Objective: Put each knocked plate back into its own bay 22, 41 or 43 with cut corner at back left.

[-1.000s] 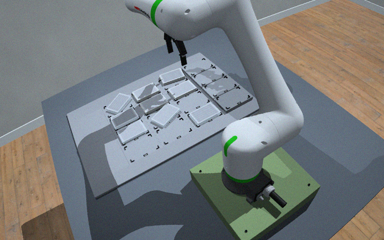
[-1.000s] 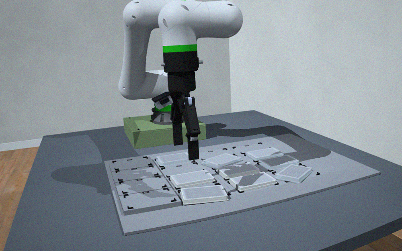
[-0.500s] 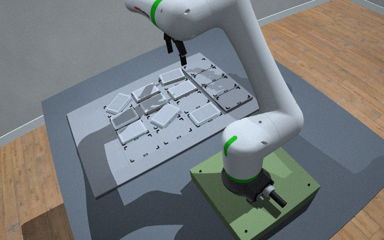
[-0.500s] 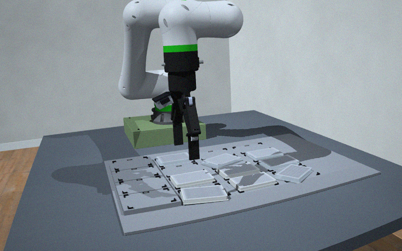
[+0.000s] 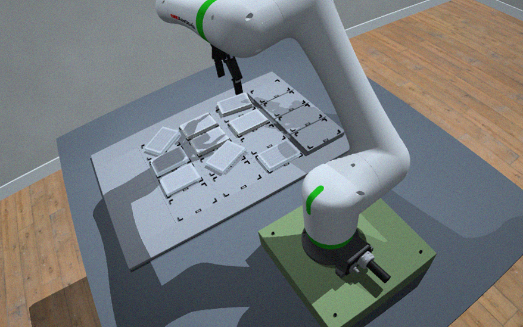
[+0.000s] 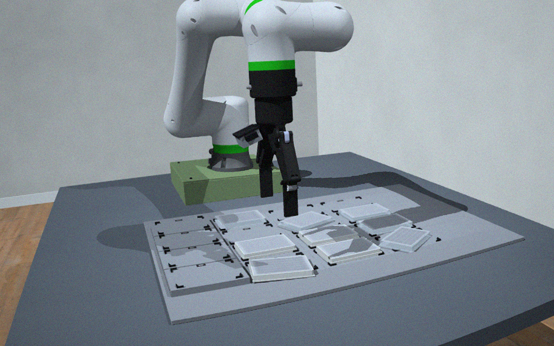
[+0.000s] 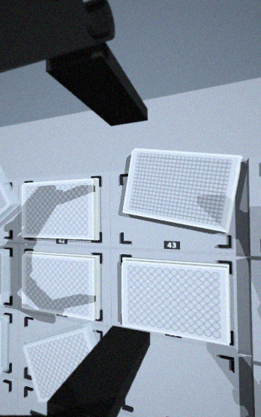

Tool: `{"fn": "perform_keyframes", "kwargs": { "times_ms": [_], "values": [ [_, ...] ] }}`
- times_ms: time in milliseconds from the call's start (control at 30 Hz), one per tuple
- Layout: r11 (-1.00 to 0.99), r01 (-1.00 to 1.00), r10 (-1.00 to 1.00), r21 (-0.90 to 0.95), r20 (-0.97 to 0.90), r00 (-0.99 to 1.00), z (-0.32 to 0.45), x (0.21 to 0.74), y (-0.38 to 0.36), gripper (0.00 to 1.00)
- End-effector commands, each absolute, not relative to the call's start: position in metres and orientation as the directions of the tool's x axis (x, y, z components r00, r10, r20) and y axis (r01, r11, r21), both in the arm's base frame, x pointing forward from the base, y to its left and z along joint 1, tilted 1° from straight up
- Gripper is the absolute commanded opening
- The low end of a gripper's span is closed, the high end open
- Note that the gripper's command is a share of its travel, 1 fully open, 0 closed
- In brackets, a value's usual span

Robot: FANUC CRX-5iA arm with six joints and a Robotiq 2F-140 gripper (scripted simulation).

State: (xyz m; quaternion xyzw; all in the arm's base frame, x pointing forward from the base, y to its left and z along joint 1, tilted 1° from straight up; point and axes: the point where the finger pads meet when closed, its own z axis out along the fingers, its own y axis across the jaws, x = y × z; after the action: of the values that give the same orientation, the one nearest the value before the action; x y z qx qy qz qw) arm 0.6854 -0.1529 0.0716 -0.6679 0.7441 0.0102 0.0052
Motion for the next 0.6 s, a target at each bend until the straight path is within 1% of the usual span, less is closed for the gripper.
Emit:
{"fn": "perform_keyframes", "kwargs": {
  "times_ms": [0, 567],
  "values": [
    [0.108, -0.994, -0.994, 0.006, -0.021, -0.108, 0.073, 0.687, -0.138, 1.0],
    [0.108, -0.994, -0.994, 0.006, -0.021, -0.108, 0.074, 0.694, -0.079, 1.0]
  ]
}}
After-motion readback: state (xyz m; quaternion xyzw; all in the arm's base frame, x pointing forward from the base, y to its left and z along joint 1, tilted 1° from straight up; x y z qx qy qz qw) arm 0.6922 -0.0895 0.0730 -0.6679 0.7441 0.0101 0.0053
